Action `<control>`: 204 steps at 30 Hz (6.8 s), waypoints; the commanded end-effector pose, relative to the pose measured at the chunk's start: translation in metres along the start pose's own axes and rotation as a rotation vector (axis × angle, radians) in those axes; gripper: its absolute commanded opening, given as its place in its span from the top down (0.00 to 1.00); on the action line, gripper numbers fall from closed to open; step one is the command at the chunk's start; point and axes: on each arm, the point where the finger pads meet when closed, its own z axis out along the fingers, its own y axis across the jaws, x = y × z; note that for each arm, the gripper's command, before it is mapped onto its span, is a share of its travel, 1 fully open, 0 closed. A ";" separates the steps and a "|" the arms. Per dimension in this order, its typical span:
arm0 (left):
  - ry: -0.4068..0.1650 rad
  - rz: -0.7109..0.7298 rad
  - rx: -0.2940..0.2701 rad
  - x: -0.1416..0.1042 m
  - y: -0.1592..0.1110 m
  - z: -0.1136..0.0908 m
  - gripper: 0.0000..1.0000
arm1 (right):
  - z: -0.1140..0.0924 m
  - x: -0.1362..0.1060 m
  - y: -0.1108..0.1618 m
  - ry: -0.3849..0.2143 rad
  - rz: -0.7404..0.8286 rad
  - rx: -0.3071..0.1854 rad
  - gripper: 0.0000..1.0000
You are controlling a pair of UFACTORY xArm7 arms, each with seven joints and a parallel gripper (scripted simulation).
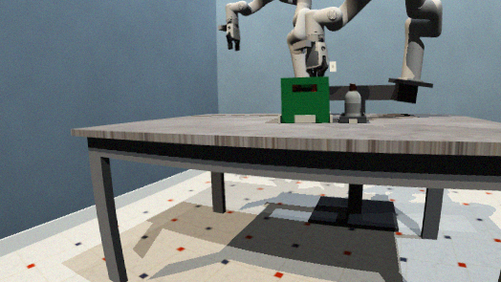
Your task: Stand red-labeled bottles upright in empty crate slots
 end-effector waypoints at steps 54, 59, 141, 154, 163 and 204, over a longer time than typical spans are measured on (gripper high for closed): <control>0.005 0.000 -0.001 0.002 0.001 -0.001 0.34 | -0.001 0.001 0.000 0.004 0.000 0.001 0.00; 0.005 0.000 -0.001 0.002 0.001 -0.001 0.34 | -0.001 0.001 0.000 0.004 0.000 0.001 0.00; 0.005 0.000 -0.001 0.001 0.001 -0.086 1.00 | -0.001 0.001 0.000 0.004 0.000 0.001 0.00; 0.005 0.000 -0.001 0.001 0.001 -0.086 1.00 | -0.001 0.001 0.000 0.004 0.000 0.001 0.00; 0.005 0.000 -0.001 0.001 0.001 -0.086 1.00 | -0.001 0.001 0.000 0.004 0.000 0.001 0.00; 0.005 0.000 -0.001 0.001 0.001 -0.086 1.00 | -0.001 0.001 0.000 0.004 0.000 0.001 0.00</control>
